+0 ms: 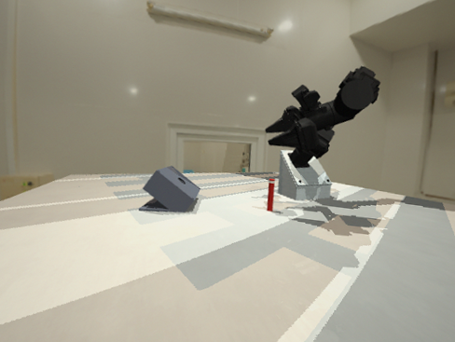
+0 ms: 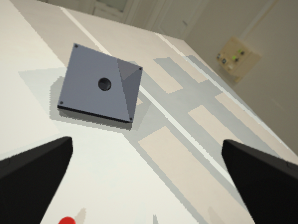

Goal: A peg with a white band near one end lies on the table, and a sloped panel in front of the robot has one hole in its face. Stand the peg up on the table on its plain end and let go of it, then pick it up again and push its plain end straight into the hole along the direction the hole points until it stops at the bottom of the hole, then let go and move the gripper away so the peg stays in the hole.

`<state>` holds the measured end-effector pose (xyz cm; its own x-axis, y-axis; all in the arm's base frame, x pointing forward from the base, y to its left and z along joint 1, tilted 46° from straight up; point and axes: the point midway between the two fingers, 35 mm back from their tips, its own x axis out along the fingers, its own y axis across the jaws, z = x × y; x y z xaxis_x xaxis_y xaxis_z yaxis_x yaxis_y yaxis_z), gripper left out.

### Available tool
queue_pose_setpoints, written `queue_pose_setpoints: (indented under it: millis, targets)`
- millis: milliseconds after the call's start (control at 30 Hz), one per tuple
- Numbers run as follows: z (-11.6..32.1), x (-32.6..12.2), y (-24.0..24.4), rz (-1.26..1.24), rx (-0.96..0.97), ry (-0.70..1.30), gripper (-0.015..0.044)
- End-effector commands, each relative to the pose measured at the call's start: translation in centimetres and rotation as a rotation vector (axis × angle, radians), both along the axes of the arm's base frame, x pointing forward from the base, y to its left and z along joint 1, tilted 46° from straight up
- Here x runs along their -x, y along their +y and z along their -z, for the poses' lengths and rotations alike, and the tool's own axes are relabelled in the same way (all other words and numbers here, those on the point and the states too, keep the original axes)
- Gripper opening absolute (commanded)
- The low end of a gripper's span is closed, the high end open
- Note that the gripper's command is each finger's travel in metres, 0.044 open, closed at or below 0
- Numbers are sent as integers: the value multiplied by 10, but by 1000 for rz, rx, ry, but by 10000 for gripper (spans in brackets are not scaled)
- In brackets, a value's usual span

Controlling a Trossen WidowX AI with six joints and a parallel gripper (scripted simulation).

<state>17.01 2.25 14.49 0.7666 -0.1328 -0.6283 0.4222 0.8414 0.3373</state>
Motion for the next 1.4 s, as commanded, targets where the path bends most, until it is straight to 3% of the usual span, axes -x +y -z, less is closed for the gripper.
queue_pose_setpoints:
  millis: [0,400,800,1367]
  targets:
    - [7,1,3,-48,25,107,440]
    - [34,8,14,-212,6,457,440]
    - [45,11,28,-380,-192,710,440]
    - [30,-16,39,-566,-691,740,440]
